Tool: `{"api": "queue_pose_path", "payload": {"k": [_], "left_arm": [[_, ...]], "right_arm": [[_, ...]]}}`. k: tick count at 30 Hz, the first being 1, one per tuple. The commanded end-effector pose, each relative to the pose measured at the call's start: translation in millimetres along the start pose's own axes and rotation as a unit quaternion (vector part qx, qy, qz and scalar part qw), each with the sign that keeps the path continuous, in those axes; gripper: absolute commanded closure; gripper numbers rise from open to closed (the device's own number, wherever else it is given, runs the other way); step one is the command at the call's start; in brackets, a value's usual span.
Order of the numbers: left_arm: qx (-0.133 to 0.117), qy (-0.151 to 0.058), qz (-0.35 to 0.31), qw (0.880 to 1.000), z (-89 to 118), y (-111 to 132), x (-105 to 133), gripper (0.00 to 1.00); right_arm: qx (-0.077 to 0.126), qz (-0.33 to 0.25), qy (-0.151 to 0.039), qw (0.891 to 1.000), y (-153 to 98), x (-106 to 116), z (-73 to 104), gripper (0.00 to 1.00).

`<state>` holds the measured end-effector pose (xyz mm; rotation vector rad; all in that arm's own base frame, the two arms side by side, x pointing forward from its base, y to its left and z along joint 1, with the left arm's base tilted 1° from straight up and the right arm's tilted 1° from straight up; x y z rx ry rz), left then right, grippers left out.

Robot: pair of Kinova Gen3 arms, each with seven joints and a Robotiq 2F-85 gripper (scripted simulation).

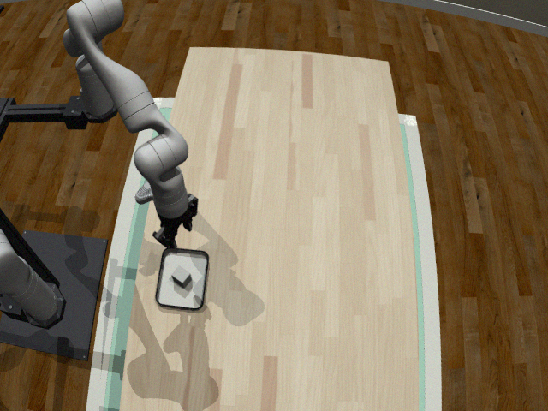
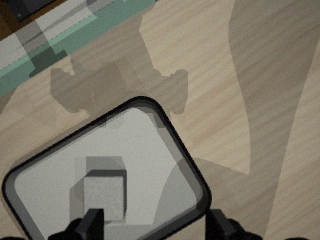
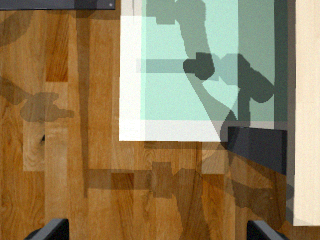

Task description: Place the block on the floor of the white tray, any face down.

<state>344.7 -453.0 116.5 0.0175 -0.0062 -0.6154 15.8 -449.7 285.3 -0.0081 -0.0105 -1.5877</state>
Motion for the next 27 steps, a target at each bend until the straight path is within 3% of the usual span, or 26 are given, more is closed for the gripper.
{"api": "queue_pose_path", "payload": {"k": [1,10,12,27], "left_arm": [[-0.001,-0.002,0.0,1.0,9.6,22.7,-8.7,0.393],[-0.001,-0.002,0.0,1.0,35.3,95.0,-38.5,0.393],[-0.001,-0.002,0.0,1.0,35.3,95.0,-38.5,0.393],[0.0,-0.002,0.0,1.0,86.7,239.1,-95.6,0.393]], "right_arm": [[0.0,0.0,-0.001,1.0,0.1,0.1,0.7,0.002],[0.0,0.0,-0.001,1.0,0.1,0.1,0.7,0.002],[0.0,0.0,-0.001,1.0,0.1,0.1,0.7,0.002],[0.0,0.0,-0.001,1.0,0.1,0.1,0.7,0.002]]}}
Point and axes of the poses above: on each arm, the point where the finger pads meet when closed, its own z axis back along the fingers, its own y axis across the jaws, x = y × z, the point moved 8 cm from there along z, back along the fingers, and after that the axes turned 3 degrees about -z, right-handed, at the moved point
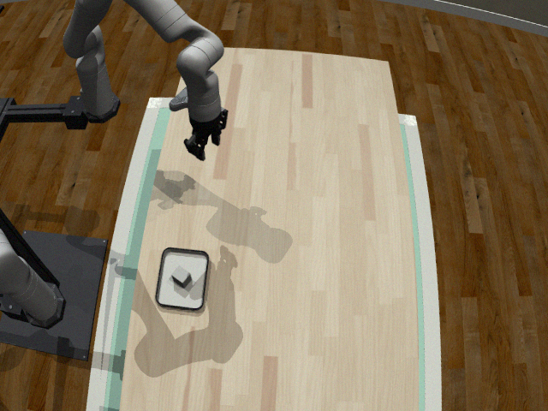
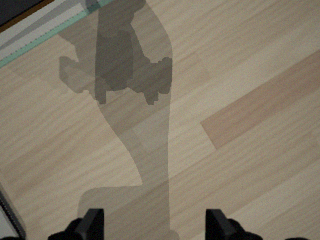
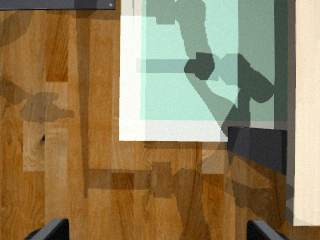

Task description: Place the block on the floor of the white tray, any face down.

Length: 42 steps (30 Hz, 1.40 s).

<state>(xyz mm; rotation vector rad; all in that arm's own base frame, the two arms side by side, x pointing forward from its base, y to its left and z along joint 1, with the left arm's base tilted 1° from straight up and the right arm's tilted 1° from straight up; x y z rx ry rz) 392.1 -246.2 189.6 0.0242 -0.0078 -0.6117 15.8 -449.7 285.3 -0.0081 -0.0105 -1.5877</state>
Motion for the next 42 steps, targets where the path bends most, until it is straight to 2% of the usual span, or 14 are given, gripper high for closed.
{"api": "queue_pose_path", "payload": {"k": [1,2,9,17,19,32,42], "left_arm": [[-0.004,-0.002,-0.002,1.0,16.9,41.7,-14.8,0.393],[-0.004,-0.002,-0.002,1.0,16.9,41.7,-14.8,0.393],[-0.004,-0.002,-0.002,1.0,37.0,98.8,-38.3,0.393],[-0.004,-0.002,-0.002,1.0,56.2,153.5,-60.6,0.393],[-0.004,-0.002,-0.002,1.0,56.2,153.5,-60.6,0.393],[-0.003,-0.002,-0.002,1.0,77.4,213.9,-84.6,0.393],[-0.003,-0.002,-0.002,1.0,83.5,230.9,-91.9,0.393]], "right_arm": [[0.0,0.0,-0.001,1.0,0.1,0.1,0.7,0.002],[0.0,0.0,-0.001,1.0,0.1,0.1,0.7,0.002],[0.0,0.0,-0.001,1.0,0.1,0.1,0.7,0.002],[0.0,0.0,-0.001,1.0,0.1,0.1,0.7,0.002],[0.0,0.0,-0.001,1.0,0.1,0.1,0.7,0.002],[0.0,0.0,-0.001,1.0,0.1,0.1,0.7,0.002],[0.0,0.0,-0.001,1.0,0.1,0.1,0.7,0.002]]}}
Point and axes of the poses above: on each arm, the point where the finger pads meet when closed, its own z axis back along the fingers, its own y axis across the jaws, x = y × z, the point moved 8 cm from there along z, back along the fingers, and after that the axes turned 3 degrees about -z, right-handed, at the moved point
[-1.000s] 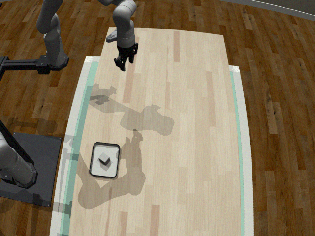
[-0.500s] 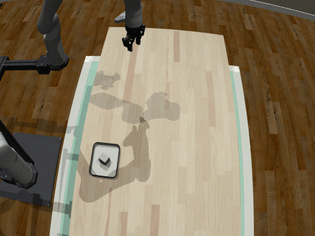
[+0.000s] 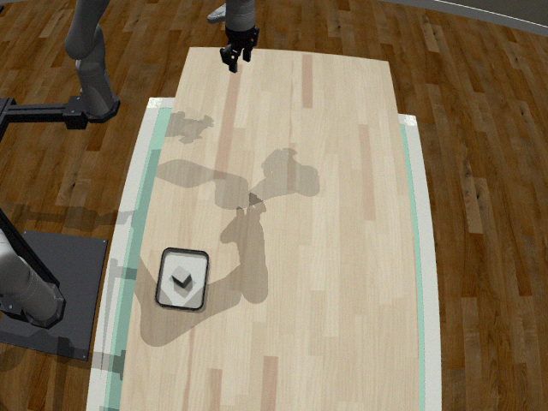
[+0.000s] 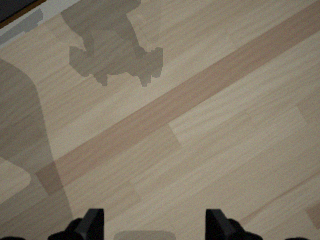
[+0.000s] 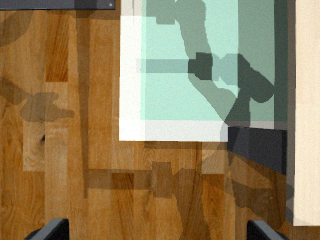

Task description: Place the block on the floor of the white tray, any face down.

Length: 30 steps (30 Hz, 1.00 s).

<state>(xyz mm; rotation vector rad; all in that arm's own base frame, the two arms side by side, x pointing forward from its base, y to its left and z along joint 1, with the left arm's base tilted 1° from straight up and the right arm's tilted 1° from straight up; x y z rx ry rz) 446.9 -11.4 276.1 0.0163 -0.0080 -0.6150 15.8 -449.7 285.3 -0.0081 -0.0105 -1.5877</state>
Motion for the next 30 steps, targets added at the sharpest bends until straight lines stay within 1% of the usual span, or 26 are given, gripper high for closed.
{"api": "queue_pose_path", "payload": {"k": [1,8,30], "left_arm": [[0.0,-0.001,0.0,1.0,3.1,6.3,-2.4,0.393],[0.0,-0.001,0.0,1.0,4.4,9.8,-4.1,0.393],[0.0,-0.001,0.0,1.0,4.4,9.9,-4.2,0.393]], "right_arm": [[0.0,0.0,-0.001,1.0,0.1,0.1,0.7,0.002],[0.0,0.0,-0.001,1.0,0.1,0.1,0.7,0.002],[0.0,0.0,-0.001,1.0,0.1,0.1,0.7,0.002]]}}
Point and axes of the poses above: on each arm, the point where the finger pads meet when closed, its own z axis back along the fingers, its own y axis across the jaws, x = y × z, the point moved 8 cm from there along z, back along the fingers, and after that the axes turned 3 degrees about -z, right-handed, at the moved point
